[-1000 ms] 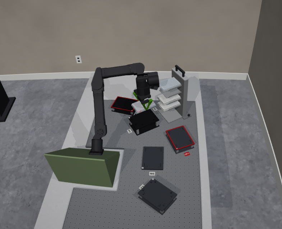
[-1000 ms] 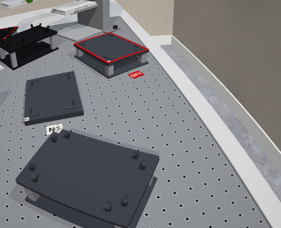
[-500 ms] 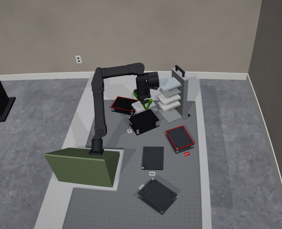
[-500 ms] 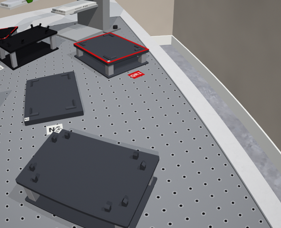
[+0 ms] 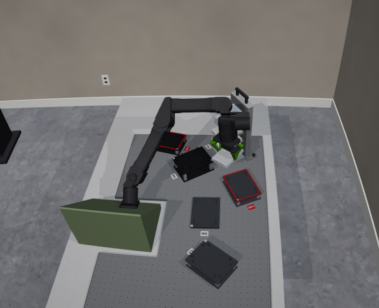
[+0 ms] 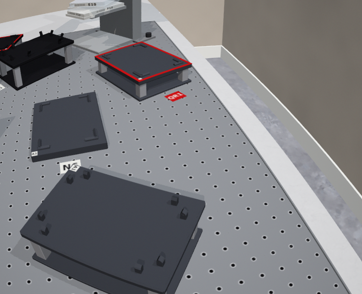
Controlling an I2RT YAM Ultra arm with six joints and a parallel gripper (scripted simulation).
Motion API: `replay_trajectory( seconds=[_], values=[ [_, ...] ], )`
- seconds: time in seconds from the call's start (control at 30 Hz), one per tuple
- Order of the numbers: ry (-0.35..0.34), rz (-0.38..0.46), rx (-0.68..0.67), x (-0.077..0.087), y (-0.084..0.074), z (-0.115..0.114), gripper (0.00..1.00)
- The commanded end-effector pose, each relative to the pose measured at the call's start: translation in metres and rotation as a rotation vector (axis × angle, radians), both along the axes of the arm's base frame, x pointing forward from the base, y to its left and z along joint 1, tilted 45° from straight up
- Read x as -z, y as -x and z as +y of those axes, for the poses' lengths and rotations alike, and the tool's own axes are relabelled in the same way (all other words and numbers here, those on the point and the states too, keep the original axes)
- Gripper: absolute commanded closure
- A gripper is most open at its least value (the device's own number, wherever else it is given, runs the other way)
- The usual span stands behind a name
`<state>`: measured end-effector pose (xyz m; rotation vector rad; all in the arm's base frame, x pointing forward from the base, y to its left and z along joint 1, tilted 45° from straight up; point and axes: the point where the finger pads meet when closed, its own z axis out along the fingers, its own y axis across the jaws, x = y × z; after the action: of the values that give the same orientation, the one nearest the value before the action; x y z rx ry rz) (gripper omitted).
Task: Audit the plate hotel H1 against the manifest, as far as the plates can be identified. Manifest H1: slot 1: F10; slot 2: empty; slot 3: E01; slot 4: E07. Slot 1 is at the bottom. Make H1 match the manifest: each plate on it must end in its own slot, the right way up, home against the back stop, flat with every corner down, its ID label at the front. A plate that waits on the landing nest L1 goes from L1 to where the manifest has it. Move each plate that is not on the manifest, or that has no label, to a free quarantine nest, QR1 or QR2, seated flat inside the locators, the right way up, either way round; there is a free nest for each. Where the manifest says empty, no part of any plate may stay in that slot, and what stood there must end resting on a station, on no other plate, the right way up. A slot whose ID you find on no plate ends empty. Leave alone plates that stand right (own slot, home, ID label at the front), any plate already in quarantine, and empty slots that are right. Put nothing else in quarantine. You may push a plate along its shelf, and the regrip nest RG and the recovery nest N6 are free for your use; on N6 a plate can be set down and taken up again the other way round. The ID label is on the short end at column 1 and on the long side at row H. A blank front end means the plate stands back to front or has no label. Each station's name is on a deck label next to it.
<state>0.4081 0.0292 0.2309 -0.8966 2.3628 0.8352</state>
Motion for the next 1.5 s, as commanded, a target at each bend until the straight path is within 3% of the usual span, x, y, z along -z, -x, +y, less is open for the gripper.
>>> replay_trajectory(
  seconds=[0.0, 0.63, 0.7, 0.73, 0.87, 0.93, 0.97, 1.1, 1.47],
  values=[
    [0.053, -0.189, -0.202, 0.022, -0.046, -0.047, 0.14],
    [0.050, -0.169, -0.232, 0.060, -0.063, -0.027, 0.14],
    [0.089, -0.303, -0.317, 0.065, -0.066, -0.023, 0.14],
    [0.120, -0.383, -0.353, 0.064, -0.077, -0.027, 0.14],
    [0.141, -0.465, -0.515, 0.071, -0.068, -0.018, 0.14],
    [0.141, -0.465, -0.515, 0.071, -0.068, -0.018, 0.14],
    [0.163, -0.536, -0.614, 0.070, -0.068, -0.017, 0.14],
    [0.204, -0.695, -0.773, 0.070, -0.067, -0.017, 0.14],
    [0.203, -0.694, -0.773, 0.071, -0.067, -0.018, 0.14]
  ],
)
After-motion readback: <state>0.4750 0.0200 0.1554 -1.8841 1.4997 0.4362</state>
